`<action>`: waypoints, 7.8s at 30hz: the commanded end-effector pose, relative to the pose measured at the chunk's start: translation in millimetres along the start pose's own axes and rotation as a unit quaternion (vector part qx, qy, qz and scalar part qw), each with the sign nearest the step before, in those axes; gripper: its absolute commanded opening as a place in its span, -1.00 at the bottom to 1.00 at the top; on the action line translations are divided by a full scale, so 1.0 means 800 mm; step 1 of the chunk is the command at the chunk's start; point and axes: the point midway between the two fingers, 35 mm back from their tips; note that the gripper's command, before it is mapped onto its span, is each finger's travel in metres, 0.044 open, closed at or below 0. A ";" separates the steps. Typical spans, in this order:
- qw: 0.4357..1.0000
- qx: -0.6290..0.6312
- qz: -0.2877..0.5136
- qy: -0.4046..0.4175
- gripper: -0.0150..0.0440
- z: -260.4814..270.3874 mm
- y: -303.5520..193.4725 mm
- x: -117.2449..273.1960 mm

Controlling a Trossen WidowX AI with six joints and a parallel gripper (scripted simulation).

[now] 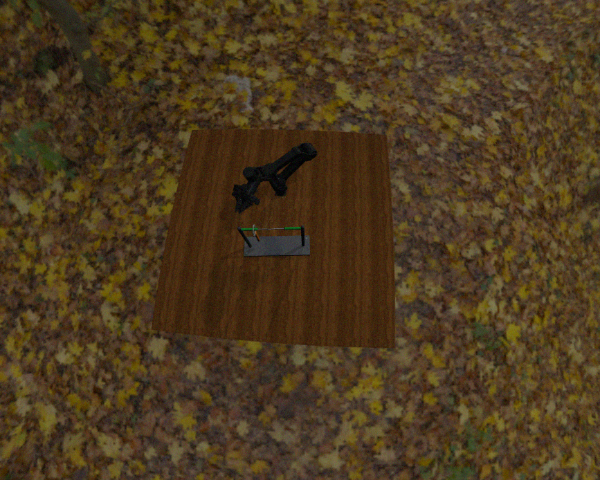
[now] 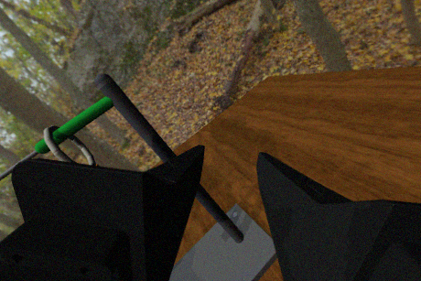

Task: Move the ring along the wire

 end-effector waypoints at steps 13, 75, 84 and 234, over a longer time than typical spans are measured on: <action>0.912 0.331 0.061 0.233 0.05 0.016 -0.173 -0.001; 0.911 0.331 0.008 0.245 0.05 0.106 -0.145 -0.106; 0.911 0.330 0.008 0.245 0.05 0.115 -0.152 -0.121; 0.927 0.303 0.009 0.221 -1.00 0.188 -0.174 -0.084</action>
Point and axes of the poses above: the point midway between the two fingers, 35 mm back from their tips, its own x axis back along the fingers, its own z axis across the jaws, y = z × x, and after that the axes turned 9 degrees about x, right-handed
